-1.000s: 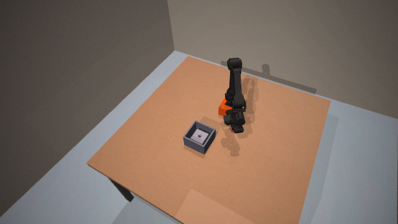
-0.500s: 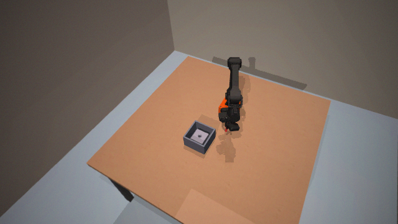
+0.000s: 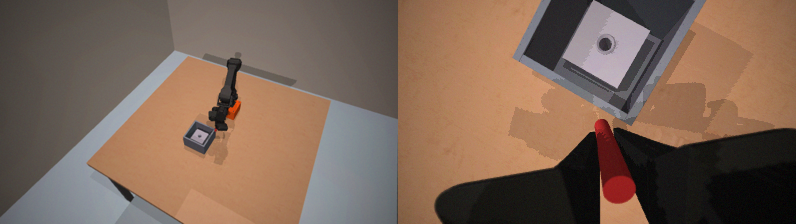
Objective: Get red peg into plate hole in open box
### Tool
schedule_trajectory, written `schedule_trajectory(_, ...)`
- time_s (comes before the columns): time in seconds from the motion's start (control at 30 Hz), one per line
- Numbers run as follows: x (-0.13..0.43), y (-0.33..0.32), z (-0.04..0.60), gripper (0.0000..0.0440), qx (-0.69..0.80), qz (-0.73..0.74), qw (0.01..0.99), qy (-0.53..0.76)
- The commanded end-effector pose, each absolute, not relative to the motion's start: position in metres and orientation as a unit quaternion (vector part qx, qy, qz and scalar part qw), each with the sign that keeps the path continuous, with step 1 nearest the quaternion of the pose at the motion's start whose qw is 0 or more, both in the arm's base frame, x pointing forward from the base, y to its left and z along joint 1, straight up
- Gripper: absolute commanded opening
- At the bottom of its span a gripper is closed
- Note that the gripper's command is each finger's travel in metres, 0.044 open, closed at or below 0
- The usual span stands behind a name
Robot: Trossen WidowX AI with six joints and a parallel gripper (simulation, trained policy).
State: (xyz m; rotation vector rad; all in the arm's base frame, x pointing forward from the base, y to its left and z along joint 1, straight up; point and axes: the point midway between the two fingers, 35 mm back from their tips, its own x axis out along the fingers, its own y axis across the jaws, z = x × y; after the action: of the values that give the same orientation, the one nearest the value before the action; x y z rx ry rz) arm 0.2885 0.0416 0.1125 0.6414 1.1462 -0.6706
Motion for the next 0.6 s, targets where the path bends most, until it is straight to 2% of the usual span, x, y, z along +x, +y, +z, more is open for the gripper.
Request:
schedule_trajectory(0.0,0.296,0.030,0.114,0.0000,0.299,-0.314,0.739,0.516)
schedule_trajectory(0.57,0.329,-0.026,0.102,0.0003,0.332,-0.352,0.720,0.497)
